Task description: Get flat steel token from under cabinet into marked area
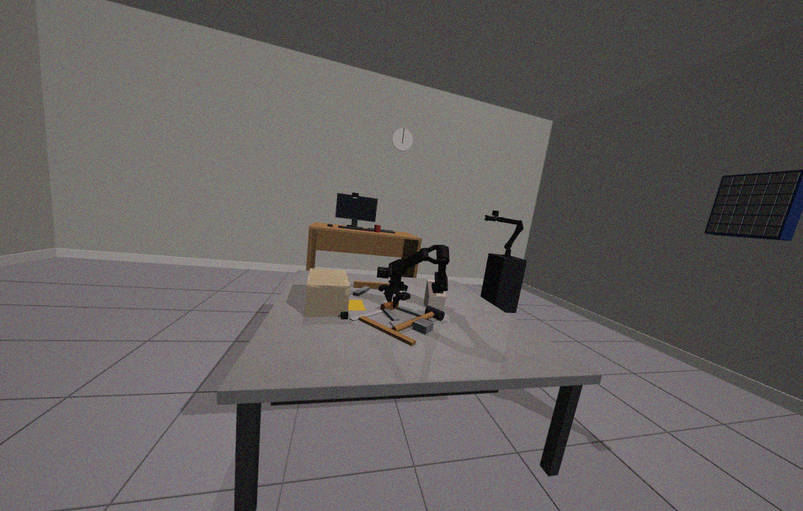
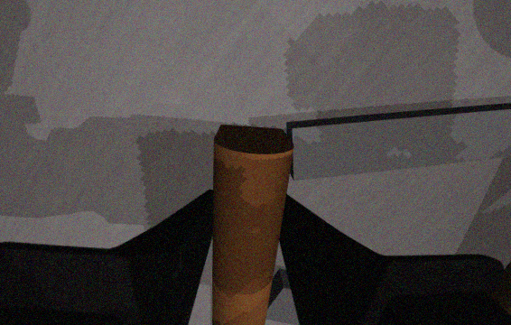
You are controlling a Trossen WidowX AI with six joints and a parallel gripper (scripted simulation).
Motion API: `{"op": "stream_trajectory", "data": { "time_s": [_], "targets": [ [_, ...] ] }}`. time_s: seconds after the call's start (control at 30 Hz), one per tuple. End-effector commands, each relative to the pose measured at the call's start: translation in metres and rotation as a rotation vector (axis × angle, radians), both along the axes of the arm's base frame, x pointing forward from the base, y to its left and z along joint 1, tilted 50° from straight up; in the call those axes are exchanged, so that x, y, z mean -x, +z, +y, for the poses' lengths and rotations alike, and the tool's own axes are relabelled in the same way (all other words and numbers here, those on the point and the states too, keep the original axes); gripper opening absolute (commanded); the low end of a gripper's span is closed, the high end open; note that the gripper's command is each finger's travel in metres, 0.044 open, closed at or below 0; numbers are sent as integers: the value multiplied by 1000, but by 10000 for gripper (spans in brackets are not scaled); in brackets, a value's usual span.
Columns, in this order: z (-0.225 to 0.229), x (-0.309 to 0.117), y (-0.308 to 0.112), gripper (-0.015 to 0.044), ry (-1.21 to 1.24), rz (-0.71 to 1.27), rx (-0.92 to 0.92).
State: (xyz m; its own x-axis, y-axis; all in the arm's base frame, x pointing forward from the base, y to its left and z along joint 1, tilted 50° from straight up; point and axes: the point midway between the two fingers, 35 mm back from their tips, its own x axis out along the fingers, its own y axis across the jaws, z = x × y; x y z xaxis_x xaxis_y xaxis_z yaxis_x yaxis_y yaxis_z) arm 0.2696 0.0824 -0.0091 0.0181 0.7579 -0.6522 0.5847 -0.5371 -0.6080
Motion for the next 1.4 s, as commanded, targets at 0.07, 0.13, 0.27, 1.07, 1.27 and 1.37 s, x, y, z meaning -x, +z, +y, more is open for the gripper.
{"op": "stream_trajectory", "data": {
  "time_s": [0.07, 0.13, 0.27, 1.07, 1.27, 1.37],
  "targets": [
    [-1, 1, 0, 0, -12, 12, 0],
    [-1, 0, 0, 26, -7, 8, 0],
    [0, 0, 0, 131, 0, 1, 0],
    [-10, 2, 7, 270, -4, 7, -2],
    [-26, 4, 19, 270, -20, 25, -2],
    [-33, 4, 25, 270, -28, 35, -2]
  ]
}}
